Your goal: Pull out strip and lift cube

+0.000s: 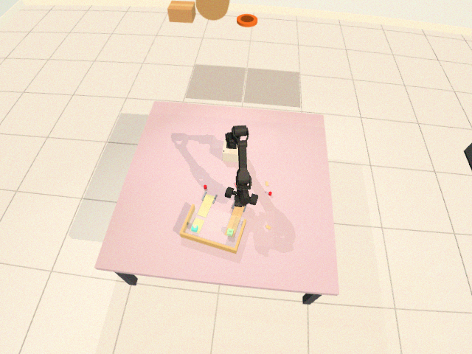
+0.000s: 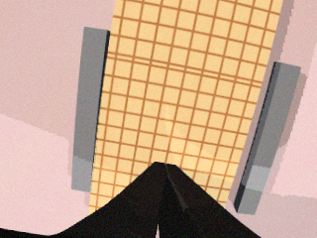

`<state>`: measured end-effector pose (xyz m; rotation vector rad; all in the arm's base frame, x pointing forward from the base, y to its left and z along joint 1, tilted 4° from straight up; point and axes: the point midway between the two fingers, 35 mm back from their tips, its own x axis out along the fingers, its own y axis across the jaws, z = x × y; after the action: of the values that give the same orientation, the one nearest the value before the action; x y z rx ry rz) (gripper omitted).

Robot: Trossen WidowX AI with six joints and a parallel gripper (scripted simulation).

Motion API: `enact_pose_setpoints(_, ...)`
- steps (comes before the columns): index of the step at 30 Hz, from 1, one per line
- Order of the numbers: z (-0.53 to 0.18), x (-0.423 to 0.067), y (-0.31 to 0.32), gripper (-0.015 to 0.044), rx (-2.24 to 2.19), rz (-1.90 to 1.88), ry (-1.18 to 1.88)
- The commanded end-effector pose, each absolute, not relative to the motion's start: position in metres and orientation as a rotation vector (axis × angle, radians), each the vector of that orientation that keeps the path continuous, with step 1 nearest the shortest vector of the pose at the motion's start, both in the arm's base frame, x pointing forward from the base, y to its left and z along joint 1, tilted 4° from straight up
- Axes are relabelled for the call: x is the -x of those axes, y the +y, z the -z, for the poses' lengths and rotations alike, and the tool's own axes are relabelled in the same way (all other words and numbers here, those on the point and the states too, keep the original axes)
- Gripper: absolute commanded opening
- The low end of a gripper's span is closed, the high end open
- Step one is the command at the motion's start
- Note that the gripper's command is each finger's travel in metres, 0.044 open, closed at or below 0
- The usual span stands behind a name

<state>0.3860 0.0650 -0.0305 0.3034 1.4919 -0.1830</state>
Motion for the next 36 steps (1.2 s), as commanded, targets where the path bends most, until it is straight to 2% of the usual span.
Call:
enact_pose_setpoints(1, 0.038, -0.373, 0.069, 0.0000, -0.299, 0.185, 1.518)
enact_pose_setpoints(36, 0.041, -0.323, 0.084, 0.0000, -0.300, 0.185, 1.523)
